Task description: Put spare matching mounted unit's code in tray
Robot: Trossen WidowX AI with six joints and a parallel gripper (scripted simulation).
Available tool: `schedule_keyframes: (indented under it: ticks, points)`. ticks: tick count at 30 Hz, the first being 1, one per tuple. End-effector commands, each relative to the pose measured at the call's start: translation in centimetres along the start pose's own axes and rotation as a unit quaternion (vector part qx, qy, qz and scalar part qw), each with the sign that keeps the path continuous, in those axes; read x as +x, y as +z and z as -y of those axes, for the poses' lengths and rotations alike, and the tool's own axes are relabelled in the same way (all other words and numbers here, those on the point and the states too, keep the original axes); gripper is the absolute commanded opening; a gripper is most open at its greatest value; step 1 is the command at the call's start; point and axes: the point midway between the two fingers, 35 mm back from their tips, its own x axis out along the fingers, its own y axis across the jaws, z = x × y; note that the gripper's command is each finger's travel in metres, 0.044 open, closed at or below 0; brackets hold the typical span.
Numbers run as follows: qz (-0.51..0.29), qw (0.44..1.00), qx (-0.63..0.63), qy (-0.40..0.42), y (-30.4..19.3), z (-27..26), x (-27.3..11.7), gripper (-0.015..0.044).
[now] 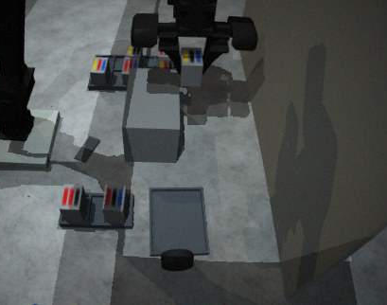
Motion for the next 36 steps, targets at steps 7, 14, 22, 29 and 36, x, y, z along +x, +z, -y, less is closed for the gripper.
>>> schedule_keyframes:
  ticks: [7,14,22,29,36]
  points:
    - [-0.008,1.000,-0.015,0.007,-6.4,0.8,0.1,0.0000]
    - [-0.011,1.000,-0.023,0.012,-10.8,0.5,0.1,0.0000]
    - [-0.015,0.999,-0.030,0.015,-15.6,-0.3,0.1,0.0000]
    - [-0.015,0.999,-0.039,0.020,-18.6,-1.3,0.1,0.0000]
    - [-0.015,0.999,-0.039,0.020,-18.6,-1.2,0.2,0.0000]
